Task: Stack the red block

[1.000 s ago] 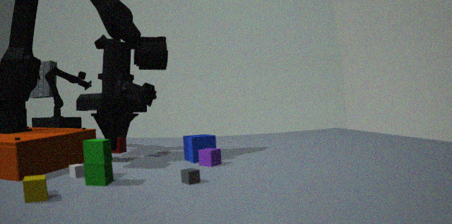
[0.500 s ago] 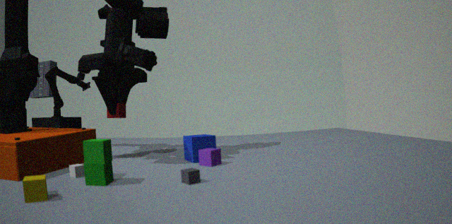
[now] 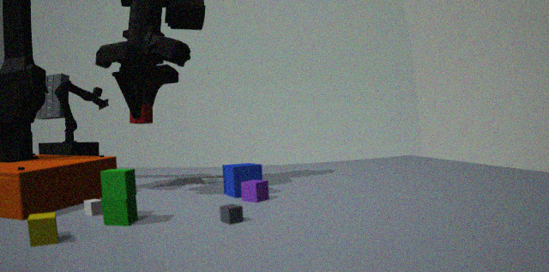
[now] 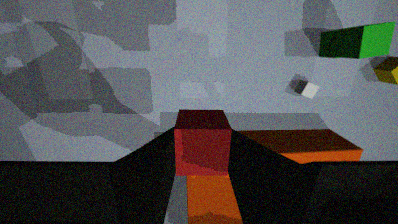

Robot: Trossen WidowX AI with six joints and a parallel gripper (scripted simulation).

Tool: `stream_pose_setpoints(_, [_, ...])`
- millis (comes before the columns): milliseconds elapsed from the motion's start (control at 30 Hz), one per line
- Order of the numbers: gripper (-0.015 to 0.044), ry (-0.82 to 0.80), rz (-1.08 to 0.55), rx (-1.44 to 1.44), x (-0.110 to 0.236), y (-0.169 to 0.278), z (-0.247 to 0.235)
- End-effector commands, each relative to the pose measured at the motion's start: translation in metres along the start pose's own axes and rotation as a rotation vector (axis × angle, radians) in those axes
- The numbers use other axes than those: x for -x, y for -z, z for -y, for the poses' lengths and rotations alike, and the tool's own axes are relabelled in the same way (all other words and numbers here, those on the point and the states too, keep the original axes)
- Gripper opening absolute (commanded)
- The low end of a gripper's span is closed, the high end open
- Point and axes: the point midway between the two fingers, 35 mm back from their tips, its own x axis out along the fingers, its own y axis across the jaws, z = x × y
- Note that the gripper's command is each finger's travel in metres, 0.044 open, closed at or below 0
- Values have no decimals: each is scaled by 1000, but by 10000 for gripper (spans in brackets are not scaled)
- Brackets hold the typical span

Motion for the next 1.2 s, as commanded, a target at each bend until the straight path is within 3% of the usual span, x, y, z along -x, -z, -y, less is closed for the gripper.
stream_pose_setpoints(0, [0, -1, 6, -4, 3, -4, 4])
stream_pose_setpoints(1167, [0, 14, 11, -13, 5, -57, 142])
